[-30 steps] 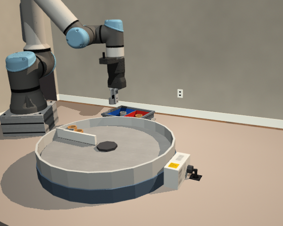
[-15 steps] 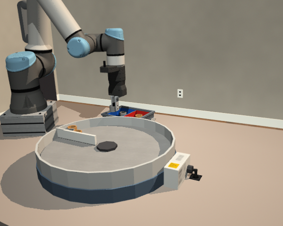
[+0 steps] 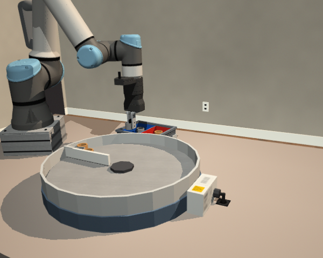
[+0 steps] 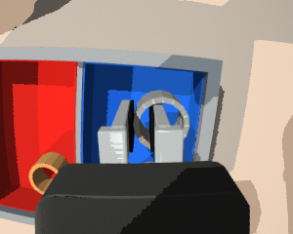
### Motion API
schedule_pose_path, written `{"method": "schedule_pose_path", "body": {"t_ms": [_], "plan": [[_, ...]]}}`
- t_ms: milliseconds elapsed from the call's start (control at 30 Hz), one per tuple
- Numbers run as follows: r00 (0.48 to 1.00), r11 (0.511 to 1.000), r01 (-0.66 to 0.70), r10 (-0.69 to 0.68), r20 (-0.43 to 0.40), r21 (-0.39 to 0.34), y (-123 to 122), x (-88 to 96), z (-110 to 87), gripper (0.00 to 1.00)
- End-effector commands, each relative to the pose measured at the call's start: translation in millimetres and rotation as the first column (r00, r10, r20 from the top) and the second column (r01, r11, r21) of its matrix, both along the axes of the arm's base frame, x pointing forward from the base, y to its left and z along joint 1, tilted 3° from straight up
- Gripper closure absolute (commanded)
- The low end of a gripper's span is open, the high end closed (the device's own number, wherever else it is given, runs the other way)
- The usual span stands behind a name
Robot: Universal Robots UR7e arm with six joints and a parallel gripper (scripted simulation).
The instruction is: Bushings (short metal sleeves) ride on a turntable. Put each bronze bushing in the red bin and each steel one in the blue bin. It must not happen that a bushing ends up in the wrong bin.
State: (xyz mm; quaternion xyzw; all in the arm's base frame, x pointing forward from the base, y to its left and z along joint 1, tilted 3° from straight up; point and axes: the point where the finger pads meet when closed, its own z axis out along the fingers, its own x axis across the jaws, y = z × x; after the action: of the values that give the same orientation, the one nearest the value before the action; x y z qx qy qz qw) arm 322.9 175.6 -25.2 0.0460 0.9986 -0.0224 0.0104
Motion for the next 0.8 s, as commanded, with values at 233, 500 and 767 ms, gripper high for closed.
{"method": "schedule_pose_path", "body": {"t_ms": [233, 500, 767], "plan": [[1.0, 1.0, 0.0, 0.0, 0.002, 0.0, 0, 0.6, -5.5, 1.0], [1.0, 1.0, 0.0, 0.0, 0.001, 0.0, 0, 0.7, -11.3, 1.0], [1.0, 1.0, 0.0, 0.0, 0.002, 0.0, -1, 0.8, -17.5, 1.0]]}}
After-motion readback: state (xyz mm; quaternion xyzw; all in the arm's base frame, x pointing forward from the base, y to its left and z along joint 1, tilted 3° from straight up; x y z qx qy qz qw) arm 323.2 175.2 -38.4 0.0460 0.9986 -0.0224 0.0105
